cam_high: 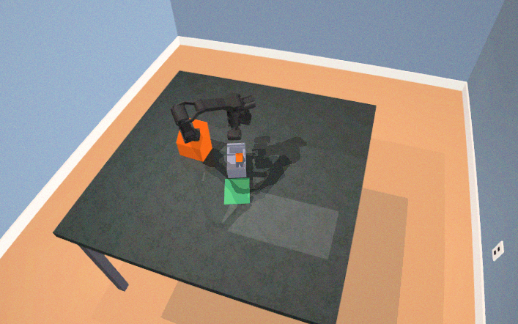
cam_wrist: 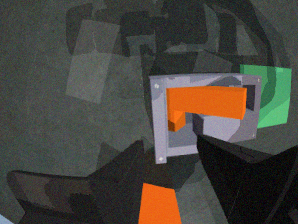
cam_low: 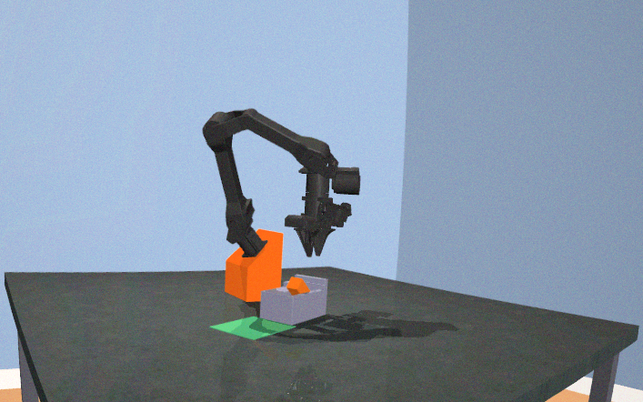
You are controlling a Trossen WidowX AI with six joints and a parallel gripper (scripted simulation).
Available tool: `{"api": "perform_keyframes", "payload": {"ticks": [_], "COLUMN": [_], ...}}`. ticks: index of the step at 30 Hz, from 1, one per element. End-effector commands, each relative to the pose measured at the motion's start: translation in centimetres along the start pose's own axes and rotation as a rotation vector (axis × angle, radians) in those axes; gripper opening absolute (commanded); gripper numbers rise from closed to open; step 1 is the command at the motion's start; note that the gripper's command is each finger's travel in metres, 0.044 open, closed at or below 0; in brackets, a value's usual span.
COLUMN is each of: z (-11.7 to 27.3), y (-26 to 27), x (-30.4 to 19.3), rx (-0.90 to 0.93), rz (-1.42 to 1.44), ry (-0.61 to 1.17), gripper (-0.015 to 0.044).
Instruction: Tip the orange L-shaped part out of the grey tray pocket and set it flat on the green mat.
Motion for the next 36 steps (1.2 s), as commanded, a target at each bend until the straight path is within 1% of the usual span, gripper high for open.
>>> {"api": "perform_keyframes", "payload": {"ticks": [1, 3, 5, 7, 9, 18, 20, 31, 36], "z": [0.0, 0.0, 0.0, 0.1, 0.2, 0.4, 0.4, 0.4, -1.5], "y": [0.0, 0.0, -0.2, -0.8, -1.7, -6.7, -7.5, -7.5, -7.6], "x": [0.1, 0.1, 0.1, 0.1, 0.1, -0.6, -0.8, -0.8, -0.8], "rx": [0.0, 0.0, 0.0, 0.001, 0.002, -0.004, -0.007, -0.007, -0.007], "rz": [0.002, 0.002, -0.053, -0.174, -0.361, -1.401, -1.553, -1.572, -1.572], "ry": [-0.003, -0.003, -0.003, -0.003, -0.002, 0.003, 0.004, 0.004, 0.003], "gripper": [0.018, 0.018, 0.0233, 0.028, 0.028, 0.028, 0.028, 0.028, 0.028]}}
Point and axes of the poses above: the point midway between the two fingers, 35 mm back from their tips, its own z axis back along the fingers, its own y axis across the jaws, x = y × z, the point moved 3 cm from there along z, back along the fingers, and after that the axes turned 13 degrees about z, right-handed, at the moved point
